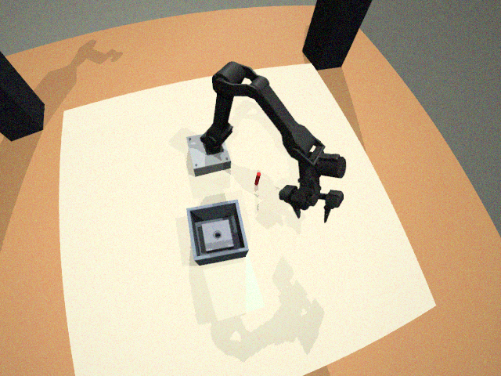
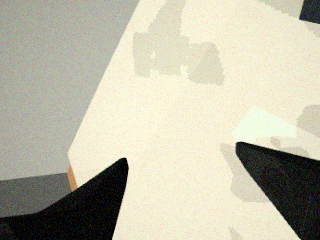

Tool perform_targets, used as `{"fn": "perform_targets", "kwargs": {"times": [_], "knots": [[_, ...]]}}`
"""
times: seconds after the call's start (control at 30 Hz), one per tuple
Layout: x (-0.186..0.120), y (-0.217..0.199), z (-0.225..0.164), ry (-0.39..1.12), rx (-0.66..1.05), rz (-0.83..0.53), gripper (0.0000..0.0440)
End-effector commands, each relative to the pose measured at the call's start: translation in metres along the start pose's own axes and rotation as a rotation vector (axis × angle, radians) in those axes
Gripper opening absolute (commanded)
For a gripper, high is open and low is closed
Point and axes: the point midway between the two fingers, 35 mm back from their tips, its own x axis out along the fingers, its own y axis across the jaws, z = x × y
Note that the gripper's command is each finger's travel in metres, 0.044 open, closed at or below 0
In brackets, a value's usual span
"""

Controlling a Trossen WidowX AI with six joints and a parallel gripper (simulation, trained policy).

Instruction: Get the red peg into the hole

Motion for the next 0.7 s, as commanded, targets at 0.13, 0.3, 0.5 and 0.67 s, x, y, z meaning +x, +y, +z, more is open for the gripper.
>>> {"fn": "perform_targets", "kwargs": {"times": [0.13, 0.3, 0.5, 0.67], "knots": [[-0.071, -0.043, 0.027, 0.237, 0.183, -0.278, 0.042], [-0.102, -0.068, 0.025, 0.317, 0.229, -0.396, 0.0421], [-0.138, -0.103, 0.015, 0.395, 0.257, -0.558, 0.0417], [-0.157, -0.131, 0.003, 0.428, 0.26, -0.687, 0.0412]]}}
